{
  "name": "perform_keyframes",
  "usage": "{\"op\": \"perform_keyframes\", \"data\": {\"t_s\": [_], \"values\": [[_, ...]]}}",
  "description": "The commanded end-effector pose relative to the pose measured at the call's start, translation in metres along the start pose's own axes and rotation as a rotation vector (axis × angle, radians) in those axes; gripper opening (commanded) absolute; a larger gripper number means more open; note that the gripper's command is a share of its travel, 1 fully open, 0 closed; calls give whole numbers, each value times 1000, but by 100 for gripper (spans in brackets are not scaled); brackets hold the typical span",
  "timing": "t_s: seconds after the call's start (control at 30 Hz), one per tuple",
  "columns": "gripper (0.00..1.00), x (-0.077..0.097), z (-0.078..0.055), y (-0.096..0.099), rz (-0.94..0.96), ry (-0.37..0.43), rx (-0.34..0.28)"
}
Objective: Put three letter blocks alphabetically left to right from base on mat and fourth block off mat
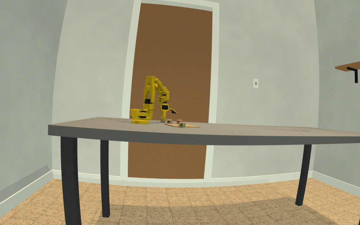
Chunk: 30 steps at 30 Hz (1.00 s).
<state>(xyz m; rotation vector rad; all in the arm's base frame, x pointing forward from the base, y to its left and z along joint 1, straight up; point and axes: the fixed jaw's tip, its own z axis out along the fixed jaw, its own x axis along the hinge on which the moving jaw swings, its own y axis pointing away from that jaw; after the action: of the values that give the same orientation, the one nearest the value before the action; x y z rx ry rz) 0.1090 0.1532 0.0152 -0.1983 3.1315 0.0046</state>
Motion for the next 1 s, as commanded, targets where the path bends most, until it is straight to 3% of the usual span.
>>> {"op": "perform_keyframes", "data": {"t_s": [0.0,0.3,0.97], "values": [[14,-5,-8,6,-1,-37,-39],[16,-5,-8,6,-1,-37,-39],[32,-5,-8,6,-1,-37,-39]]}}
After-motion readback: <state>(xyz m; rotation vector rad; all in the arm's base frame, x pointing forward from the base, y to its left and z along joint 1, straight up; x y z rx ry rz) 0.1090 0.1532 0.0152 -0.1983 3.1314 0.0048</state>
